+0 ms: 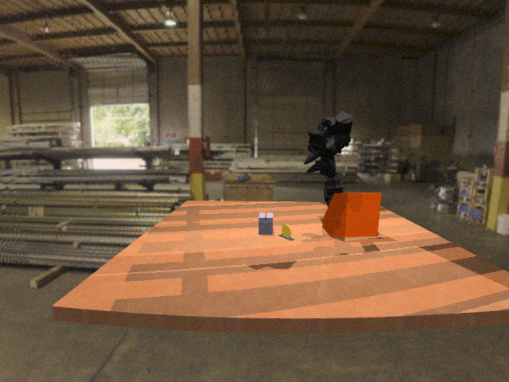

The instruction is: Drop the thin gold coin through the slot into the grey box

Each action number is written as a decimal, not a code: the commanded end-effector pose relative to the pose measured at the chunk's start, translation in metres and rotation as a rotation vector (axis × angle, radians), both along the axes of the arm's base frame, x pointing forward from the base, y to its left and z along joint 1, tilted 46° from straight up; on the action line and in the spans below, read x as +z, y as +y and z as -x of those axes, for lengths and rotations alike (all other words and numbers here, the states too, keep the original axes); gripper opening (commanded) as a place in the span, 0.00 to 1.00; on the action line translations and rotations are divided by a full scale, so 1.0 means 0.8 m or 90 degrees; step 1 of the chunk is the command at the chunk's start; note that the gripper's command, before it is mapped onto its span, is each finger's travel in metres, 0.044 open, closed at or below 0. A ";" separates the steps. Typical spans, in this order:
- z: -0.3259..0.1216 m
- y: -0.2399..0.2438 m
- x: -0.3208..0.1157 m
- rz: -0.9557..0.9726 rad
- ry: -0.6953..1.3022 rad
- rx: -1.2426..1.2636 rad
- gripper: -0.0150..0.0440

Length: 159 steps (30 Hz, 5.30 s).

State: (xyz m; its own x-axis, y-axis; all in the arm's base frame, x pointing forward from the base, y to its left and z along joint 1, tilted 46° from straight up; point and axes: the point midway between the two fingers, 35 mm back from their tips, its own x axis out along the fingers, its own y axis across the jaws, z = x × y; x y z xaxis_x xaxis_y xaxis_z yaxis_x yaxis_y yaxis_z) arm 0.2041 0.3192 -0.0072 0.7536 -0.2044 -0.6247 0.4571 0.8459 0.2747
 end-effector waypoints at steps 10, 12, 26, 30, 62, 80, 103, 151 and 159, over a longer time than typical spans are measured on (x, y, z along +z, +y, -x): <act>-0.065 -0.260 -0.019 0.199 0.350 -0.388 0.53; -0.061 -0.283 -0.016 0.208 0.393 -0.429 0.53; -0.058 -0.317 -0.046 0.209 0.397 -0.435 0.53; -0.059 -0.322 -0.050 0.209 0.397 -0.435 0.53; -0.060 -0.369 -0.095 0.210 0.396 -0.435 0.53; -0.056 -0.389 -0.112 0.212 0.396 -0.436 0.39; -0.065 -0.374 -0.107 0.207 0.395 -0.407 0.25; -0.060 -0.302 -0.030 0.122 0.285 -0.587 0.25; -0.060 -0.300 -0.031 0.045 0.184 -0.710 0.25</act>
